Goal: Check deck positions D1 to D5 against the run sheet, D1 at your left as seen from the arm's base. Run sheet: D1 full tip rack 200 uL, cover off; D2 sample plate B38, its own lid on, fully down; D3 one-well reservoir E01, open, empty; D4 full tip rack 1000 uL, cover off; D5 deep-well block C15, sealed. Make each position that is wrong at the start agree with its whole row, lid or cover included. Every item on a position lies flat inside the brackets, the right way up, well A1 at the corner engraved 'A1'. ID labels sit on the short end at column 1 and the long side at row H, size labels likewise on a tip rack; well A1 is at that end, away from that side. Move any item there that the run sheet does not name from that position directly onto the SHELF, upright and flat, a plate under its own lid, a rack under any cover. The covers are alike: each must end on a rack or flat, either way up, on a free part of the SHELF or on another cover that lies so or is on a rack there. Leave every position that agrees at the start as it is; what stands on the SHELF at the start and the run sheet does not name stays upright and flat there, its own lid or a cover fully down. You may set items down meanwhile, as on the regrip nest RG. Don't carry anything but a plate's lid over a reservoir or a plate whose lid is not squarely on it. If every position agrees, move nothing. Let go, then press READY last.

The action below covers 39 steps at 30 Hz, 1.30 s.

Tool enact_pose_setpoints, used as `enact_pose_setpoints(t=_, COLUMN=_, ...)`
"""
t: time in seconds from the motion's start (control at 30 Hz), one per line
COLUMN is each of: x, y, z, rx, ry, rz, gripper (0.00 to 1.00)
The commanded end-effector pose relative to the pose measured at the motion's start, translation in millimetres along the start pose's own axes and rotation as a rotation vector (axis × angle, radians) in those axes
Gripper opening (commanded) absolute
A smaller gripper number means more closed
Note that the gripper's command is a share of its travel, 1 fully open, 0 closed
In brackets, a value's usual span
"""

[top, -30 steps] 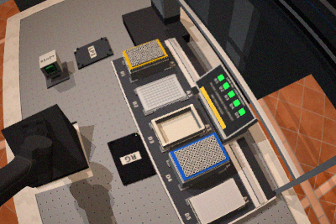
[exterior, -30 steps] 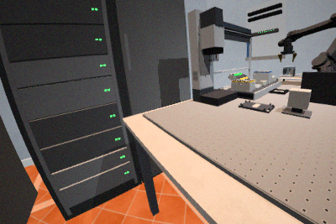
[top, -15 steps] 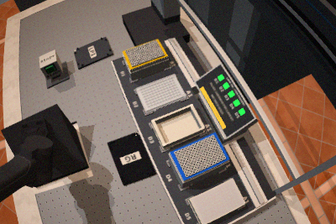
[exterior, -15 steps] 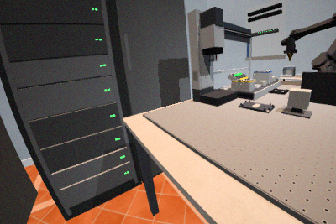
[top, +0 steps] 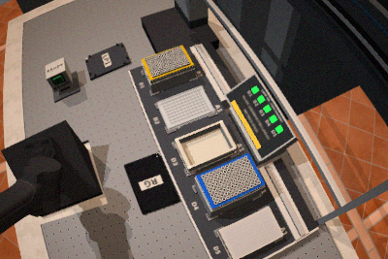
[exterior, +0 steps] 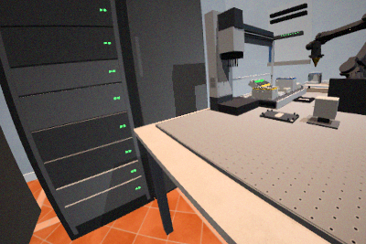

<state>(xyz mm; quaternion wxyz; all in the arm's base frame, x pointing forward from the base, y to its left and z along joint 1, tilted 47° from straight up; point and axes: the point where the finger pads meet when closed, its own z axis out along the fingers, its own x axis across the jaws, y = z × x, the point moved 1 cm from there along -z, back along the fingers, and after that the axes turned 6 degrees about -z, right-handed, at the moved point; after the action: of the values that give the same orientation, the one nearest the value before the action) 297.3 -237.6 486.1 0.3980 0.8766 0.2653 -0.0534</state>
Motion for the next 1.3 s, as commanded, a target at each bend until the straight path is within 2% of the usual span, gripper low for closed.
enact_pose_setpoints(t=0.0, x=0, y=5, z=-7.1, rx=-0.014, ry=0.012, rz=-0.111, gripper=0.0)
enact_pose_setpoints(t=0.17, x=0, y=5, z=-7.1, rx=-0.015, ry=0.012, rz=-0.211, gripper=0.0)
enact_pose_setpoints(t=0.47, x=-1, y=5, z=-7.0, rx=-0.015, ry=0.011, rz=-0.298, gripper=0.0)
enact_pose_setpoints(t=0.5, x=-16, y=-3, z=-10.9, rx=-0.012, ry=0.003, rz=-0.306, gripper=0.0)
enact_pose_setpoints(t=0.63, x=-29, y=-11, z=-15.2, rx=-0.011, ry=0.002, rz=-0.388, gripper=0.0)
enact_pose_setpoints(t=0.73, x=-32, y=4, z=-30.9, rx=-0.06, ry=0.013, rz=-0.418, gripper=0.0)
enact_pose_setpoints(t=0.8, x=-32, y=4, z=-30.9, rx=-0.06, ry=0.013, rz=-0.418, gripper=0.0)
enact_pose_setpoints(t=0.83, x=-19, y=-1, z=-15.4, rx=-0.026, ry=0.011, rz=-0.471, gripper=0.0)
enact_pose_setpoints(t=0.87, x=-16, y=-1, z=-11.4, rx=-0.017, ry=0.01, rz=-0.498, gripper=0.0)
enact_pose_setpoints(t=1.27, x=-19, y=-3, z=-14.7, rx=-0.025, ry=0.009, rz=-0.734, gripper=0.0)
